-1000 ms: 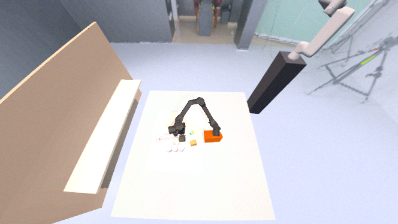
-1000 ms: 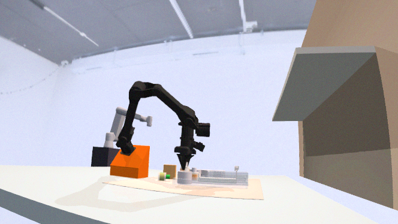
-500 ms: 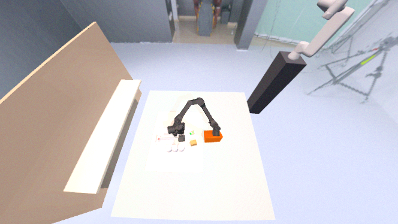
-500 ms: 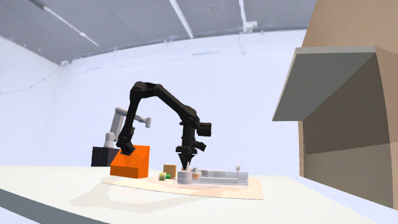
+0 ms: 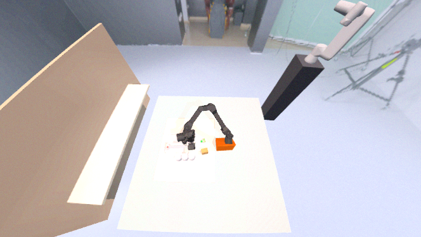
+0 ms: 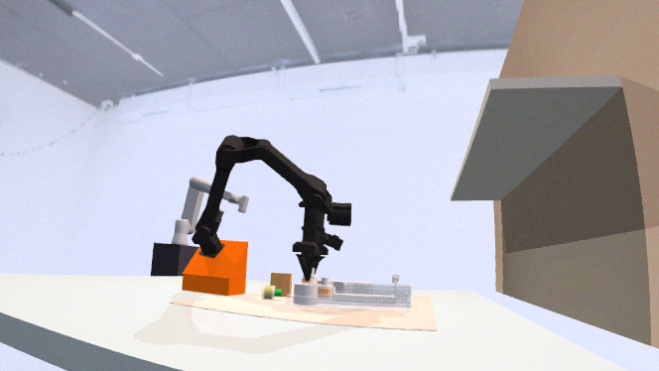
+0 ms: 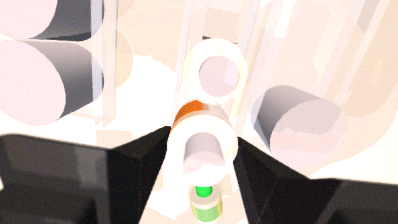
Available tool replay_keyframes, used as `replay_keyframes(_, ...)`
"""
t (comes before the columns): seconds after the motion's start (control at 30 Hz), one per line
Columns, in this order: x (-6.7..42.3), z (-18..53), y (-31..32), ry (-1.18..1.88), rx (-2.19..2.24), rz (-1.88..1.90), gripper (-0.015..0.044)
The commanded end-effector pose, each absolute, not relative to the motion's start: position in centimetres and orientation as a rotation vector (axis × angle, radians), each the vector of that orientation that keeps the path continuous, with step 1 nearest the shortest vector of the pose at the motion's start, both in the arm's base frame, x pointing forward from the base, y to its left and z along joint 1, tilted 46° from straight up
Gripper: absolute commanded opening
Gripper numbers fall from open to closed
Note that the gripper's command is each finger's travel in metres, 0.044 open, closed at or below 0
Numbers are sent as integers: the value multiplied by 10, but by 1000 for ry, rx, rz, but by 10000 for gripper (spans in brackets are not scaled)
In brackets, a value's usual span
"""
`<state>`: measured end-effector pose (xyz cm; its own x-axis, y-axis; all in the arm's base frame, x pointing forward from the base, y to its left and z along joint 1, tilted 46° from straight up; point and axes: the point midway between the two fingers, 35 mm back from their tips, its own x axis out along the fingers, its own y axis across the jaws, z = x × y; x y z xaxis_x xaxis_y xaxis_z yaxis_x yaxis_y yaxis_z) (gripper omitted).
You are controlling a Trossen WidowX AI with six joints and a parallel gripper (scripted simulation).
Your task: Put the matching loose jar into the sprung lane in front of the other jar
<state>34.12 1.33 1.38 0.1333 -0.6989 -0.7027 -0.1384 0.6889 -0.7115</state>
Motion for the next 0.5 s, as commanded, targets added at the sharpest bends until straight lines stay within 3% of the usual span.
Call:
replay_keyframes(0.0,349,18,16,1379,-746,-471,0)
replay_keyframes(0.47,349,17,15,1379,-746,-472,0)
